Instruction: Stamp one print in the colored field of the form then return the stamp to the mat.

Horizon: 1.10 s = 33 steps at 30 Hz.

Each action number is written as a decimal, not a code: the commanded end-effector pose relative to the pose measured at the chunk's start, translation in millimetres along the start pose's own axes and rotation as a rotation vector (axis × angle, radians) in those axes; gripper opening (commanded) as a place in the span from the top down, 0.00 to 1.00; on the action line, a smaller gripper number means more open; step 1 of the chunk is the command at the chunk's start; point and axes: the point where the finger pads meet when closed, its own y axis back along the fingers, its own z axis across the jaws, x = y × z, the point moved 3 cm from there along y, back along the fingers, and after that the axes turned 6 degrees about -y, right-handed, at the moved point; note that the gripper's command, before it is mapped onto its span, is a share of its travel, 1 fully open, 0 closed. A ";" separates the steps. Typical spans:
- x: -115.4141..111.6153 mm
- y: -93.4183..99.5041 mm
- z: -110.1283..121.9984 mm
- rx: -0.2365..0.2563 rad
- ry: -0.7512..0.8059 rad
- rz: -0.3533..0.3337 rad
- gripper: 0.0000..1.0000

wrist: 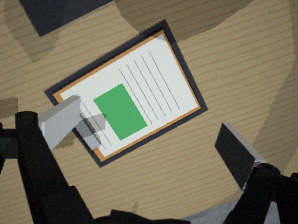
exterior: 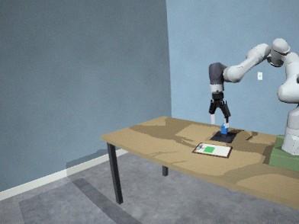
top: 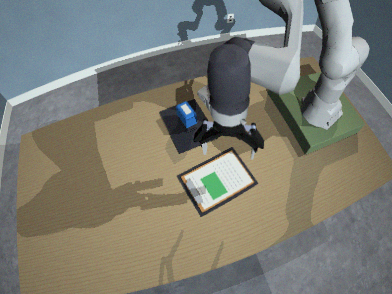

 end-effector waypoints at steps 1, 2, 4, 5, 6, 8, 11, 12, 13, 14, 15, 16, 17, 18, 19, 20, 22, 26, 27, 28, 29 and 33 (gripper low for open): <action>-15.0 -48.6 -4.9 0.009 -0.278 -0.026 0.00; -15.1 -54.5 -5.0 0.002 -0.304 -0.021 0.00; -15.1 -54.5 -5.0 0.002 -0.304 -0.021 0.00; -15.2 -55.6 -5.4 -0.012 -0.376 -0.017 0.00; -15.1 -55.6 -5.4 -0.013 -0.404 -0.019 0.00; -14.9 -55.6 -5.4 -0.015 -0.460 -0.025 0.00; -14.7 -55.6 -5.2 -0.012 -0.546 -0.033 0.00; -14.6 -55.6 -5.1 -0.010 -0.575 -0.036 0.00; -14.6 -55.6 -5.0 -0.007 -0.605 -0.039 0.00; -14.5 -55.6 -4.9 -0.004 -0.634 -0.042 0.00; -14.5 -55.6 -4.8 -0.002 -0.663 -0.044 0.00; -14.4 -55.6 -4.6 0.001 -0.692 -0.047 0.00; -14.4 -55.6 -4.5 0.004 -0.720 -0.049 0.00; -14.4 -55.6 -4.4 0.007 -0.749 -0.052 0.00; -14.3 -55.6 -4.3 0.010 -0.778 -0.055 0.00; -14.3 -55.6 -4.3 0.010 -0.778 -0.055 0.00; -14.2 -55.6 -3.9 0.017 -0.853 -0.064 0.00; -14.0 -55.7 -3.4 0.027 -0.970 -0.080 0.00; -14.0 -55.7 -3.2 0.030 -0.999 -0.085 0.00; -13.9 -55.7 -3.1 0.032 -1.027 -0.090 0.00; -13.9 -55.7 -2.9 0.035 -1.056 -0.095 0.00; -13.8 -55.7 -2.8 0.036 -1.072 -0.098 0.00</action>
